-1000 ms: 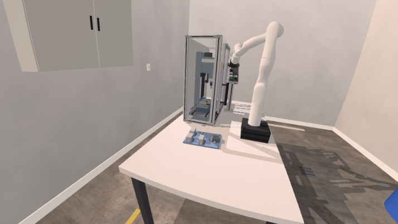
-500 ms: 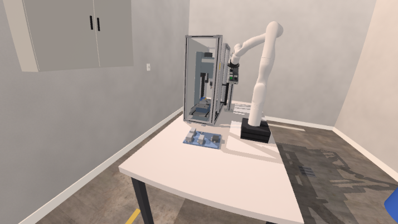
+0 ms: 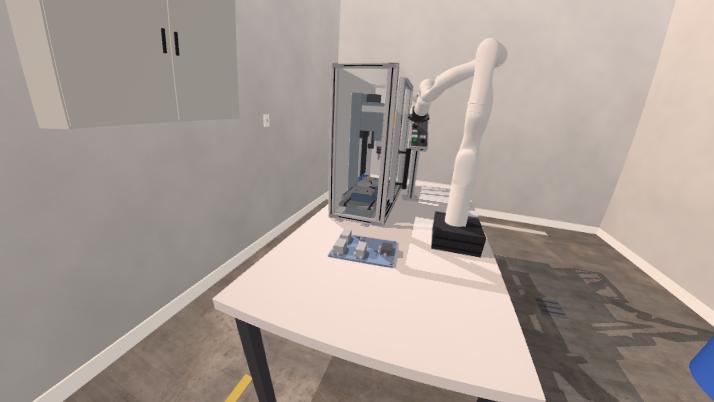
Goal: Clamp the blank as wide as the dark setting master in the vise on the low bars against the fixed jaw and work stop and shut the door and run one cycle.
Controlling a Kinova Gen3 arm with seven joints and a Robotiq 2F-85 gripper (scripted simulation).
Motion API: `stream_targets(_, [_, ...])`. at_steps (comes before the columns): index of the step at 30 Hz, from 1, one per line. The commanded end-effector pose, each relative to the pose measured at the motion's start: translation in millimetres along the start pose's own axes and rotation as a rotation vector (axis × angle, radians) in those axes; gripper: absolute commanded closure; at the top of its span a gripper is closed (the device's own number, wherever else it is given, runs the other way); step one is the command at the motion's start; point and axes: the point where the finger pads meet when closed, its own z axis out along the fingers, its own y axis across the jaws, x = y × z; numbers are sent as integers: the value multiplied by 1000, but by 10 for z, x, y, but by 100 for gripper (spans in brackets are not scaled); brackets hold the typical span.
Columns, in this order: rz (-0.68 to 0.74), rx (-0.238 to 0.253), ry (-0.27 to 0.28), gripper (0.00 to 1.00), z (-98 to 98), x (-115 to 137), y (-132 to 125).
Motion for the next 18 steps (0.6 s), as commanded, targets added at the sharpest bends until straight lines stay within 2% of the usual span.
stream_targets(1, [1, 0, 1, 90, -2, 6, -1])
stream_targets(18, [1, 0, 1, 90, 38, 6, -1])
